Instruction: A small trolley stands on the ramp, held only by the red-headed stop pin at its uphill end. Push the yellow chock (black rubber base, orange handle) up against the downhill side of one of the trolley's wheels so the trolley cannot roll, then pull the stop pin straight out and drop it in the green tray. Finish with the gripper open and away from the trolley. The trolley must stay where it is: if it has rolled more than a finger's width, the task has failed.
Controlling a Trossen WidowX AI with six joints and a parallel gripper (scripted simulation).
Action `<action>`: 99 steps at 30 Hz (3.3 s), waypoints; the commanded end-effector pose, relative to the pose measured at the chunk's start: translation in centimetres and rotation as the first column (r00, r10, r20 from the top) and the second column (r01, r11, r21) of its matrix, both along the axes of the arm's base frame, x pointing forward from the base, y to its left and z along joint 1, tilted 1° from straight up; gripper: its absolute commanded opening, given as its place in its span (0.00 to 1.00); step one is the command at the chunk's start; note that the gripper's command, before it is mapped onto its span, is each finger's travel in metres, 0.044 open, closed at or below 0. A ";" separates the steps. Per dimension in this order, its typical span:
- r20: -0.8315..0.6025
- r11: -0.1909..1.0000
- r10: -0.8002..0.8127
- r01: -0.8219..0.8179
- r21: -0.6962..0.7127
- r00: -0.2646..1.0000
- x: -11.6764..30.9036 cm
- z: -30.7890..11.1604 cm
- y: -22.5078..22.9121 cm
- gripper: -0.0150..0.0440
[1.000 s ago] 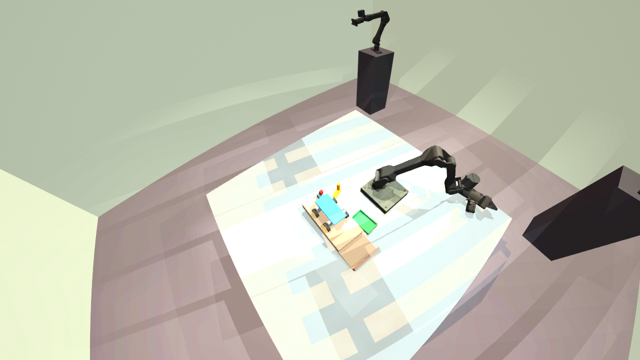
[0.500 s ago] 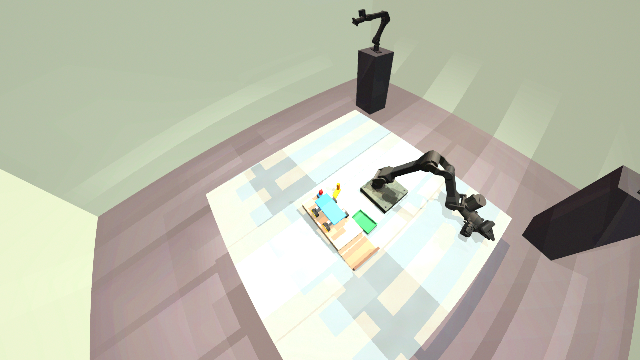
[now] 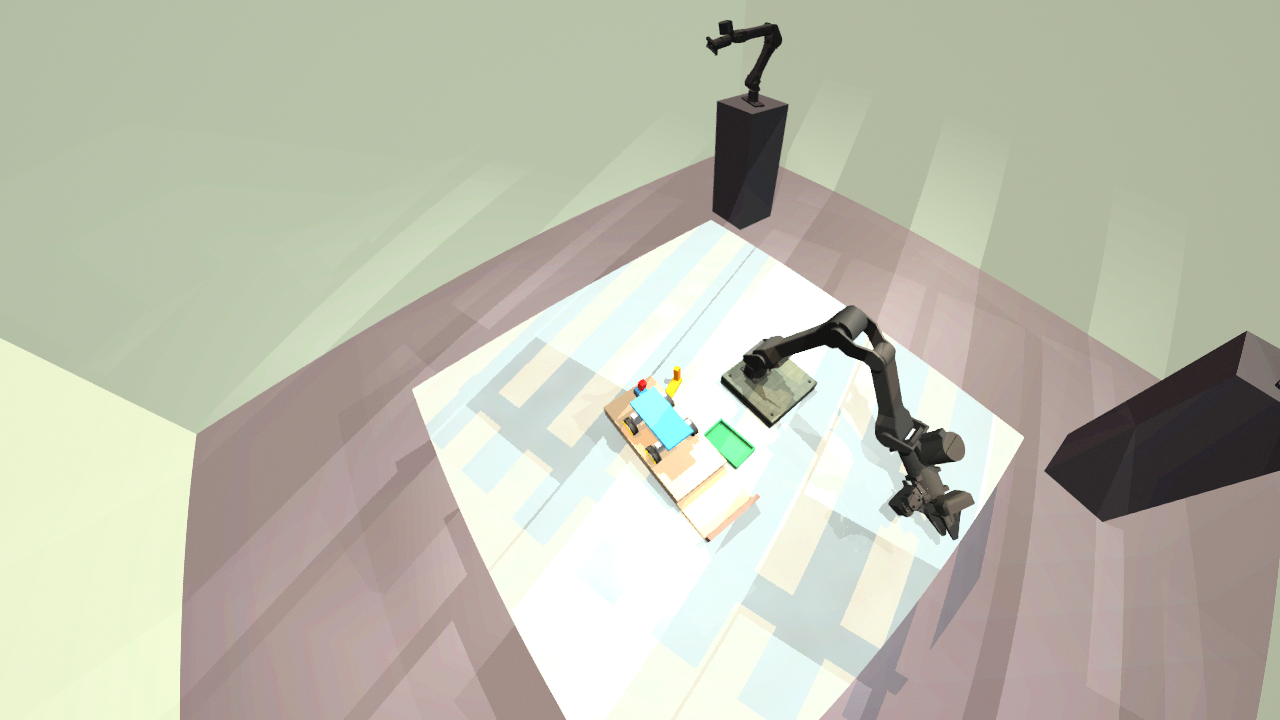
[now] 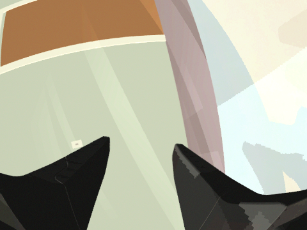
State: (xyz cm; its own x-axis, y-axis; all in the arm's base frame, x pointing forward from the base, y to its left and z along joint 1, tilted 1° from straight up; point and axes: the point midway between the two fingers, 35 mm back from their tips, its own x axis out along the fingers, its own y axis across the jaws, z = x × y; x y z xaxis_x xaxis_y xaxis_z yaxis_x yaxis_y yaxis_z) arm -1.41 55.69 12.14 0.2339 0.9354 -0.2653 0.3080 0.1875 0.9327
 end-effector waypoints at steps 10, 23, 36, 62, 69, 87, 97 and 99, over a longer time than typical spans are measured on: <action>0.165 0.974 -0.143 0.168 -0.150 0.976 13.6 1.1 -2.9 0.58; 0.306 0.894 -0.249 0.340 -0.293 0.919 26.2 2.8 -9.7 0.58; 0.409 0.762 -0.314 0.485 -0.430 0.857 35.9 4.6 -20.0 0.58; 0.459 0.342 -0.435 0.614 -0.711 0.775 43.3 5.7 -48.4 0.58; 0.433 0.240 -0.446 0.570 -0.786 0.784 41.6 5.7 -55.3 0.58; 0.207 0.139 -0.609 0.360 -0.923 0.766 32.3 2.9 -67.2 0.58; -0.132 0.294 -0.667 0.097 -0.951 0.734 22.7 0.6 -68.3 0.58; -0.203 0.340 -0.670 0.053 -0.939 0.714 20.8 0.4 -68.0 0.58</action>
